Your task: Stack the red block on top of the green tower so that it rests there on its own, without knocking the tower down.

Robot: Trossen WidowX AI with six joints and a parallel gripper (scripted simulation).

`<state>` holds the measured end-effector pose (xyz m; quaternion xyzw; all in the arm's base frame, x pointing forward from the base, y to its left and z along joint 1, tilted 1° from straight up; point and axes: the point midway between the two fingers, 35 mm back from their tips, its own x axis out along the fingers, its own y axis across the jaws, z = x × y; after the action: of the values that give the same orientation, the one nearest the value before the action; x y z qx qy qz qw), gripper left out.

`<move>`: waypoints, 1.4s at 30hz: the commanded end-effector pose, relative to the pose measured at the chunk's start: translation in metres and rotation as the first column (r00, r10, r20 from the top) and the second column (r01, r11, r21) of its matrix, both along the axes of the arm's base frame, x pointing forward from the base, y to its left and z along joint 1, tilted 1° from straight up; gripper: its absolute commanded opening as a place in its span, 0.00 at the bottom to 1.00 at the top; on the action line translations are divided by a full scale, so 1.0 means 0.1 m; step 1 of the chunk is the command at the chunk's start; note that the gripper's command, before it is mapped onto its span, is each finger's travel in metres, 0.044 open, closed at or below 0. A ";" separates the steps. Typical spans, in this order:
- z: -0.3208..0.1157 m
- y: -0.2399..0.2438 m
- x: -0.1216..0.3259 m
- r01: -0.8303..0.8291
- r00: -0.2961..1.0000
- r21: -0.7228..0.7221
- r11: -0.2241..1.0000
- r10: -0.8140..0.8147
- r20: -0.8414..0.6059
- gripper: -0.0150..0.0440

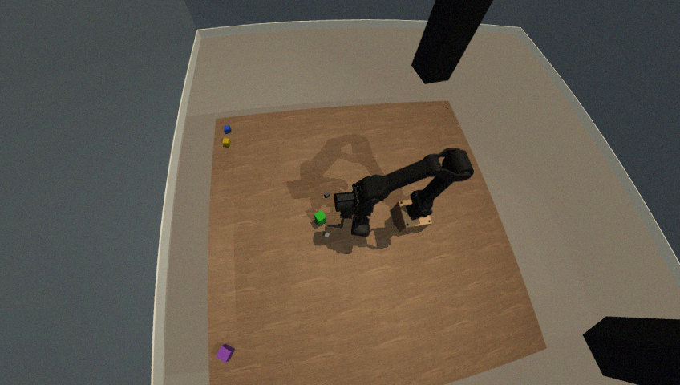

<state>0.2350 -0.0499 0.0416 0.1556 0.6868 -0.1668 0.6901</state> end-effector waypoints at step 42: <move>0.58 -0.36 0.99 0.003 1.000 -0.006 1.000 -0.003 0.014 0.25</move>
<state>0.3228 -0.0800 0.1014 0.1572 0.6793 -0.1689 0.6967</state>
